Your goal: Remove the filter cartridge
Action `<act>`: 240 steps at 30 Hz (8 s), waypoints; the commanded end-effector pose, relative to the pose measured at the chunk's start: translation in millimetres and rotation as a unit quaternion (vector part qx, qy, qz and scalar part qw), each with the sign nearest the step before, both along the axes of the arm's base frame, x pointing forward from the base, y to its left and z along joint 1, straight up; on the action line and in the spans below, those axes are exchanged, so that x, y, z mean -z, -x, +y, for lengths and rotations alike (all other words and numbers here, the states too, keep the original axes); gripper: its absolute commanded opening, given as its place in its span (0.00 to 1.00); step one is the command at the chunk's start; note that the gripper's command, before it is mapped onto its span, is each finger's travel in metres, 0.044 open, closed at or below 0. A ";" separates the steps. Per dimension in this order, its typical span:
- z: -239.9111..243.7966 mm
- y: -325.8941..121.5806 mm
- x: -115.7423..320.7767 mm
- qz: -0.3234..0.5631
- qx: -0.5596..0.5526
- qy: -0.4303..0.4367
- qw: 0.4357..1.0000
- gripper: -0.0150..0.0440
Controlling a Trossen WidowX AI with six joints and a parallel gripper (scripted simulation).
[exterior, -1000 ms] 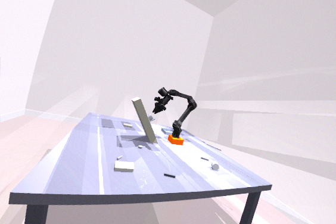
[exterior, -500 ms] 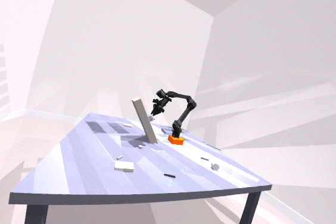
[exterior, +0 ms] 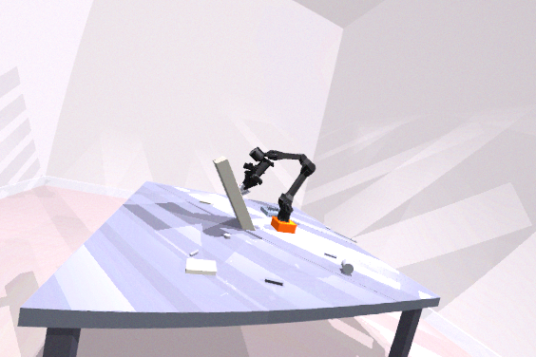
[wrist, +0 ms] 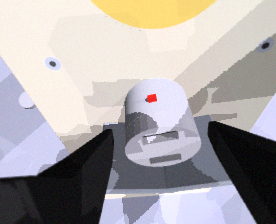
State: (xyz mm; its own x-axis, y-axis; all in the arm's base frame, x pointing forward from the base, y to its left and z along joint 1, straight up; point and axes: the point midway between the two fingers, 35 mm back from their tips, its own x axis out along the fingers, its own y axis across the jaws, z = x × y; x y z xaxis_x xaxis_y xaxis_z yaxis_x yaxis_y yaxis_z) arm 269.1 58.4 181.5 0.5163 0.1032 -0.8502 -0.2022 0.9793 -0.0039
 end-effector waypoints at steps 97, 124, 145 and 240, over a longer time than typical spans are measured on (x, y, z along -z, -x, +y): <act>-184.0 37.8 -79.0 0.008 0.276 -0.001 0.961 0.25; -269.5 113.5 -67.7 0.000 0.540 -0.005 0.841 0.25; -320.5 188.4 6.3 -0.001 0.674 -0.006 0.739 0.25; -328.7 269.6 86.0 -0.003 0.777 -0.007 0.629 1.00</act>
